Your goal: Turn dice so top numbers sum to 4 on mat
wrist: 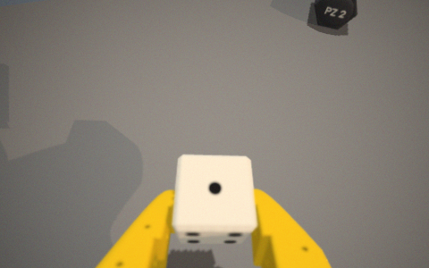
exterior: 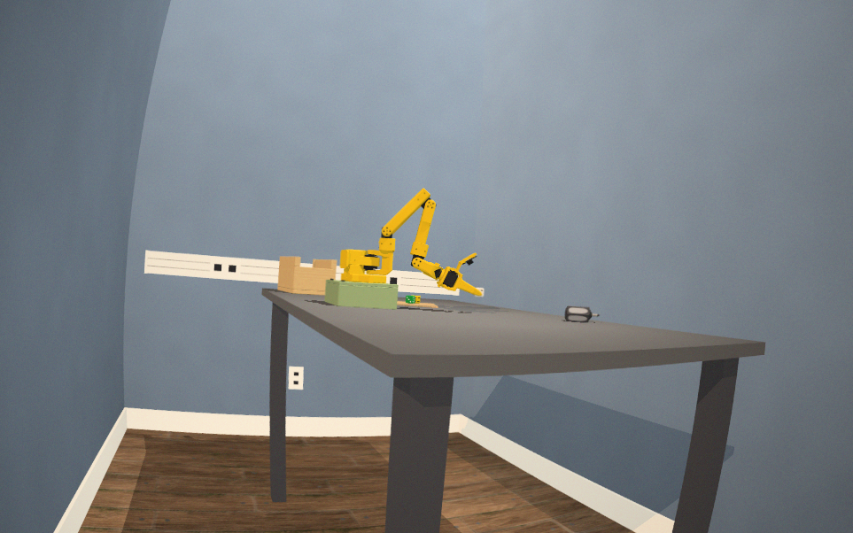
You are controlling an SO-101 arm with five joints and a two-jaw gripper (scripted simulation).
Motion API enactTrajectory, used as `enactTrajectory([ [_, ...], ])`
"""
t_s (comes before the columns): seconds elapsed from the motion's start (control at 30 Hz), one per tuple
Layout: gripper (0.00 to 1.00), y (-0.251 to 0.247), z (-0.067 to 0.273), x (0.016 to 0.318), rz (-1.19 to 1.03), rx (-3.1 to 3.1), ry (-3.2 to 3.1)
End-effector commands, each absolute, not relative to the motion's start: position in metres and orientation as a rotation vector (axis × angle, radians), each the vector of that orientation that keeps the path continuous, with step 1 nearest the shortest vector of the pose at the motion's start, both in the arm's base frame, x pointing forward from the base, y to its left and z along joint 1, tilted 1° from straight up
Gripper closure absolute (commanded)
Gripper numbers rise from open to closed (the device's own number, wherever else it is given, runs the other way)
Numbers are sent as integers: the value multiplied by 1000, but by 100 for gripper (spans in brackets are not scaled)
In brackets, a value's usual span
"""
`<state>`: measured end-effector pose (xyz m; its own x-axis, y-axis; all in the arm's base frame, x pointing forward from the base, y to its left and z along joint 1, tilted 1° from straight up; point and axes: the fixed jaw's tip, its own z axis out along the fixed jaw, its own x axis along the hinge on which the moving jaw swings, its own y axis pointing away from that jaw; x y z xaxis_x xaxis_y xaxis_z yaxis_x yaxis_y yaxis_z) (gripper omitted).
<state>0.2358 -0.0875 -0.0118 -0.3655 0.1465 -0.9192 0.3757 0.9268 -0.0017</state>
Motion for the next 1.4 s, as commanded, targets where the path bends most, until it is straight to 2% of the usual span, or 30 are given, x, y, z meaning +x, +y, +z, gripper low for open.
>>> enactTrajectory([
  [0.0,100,-90,-12,236,-267,375,1936],
  [1.37,100,-90,-27,236,-267,375,1936],
])
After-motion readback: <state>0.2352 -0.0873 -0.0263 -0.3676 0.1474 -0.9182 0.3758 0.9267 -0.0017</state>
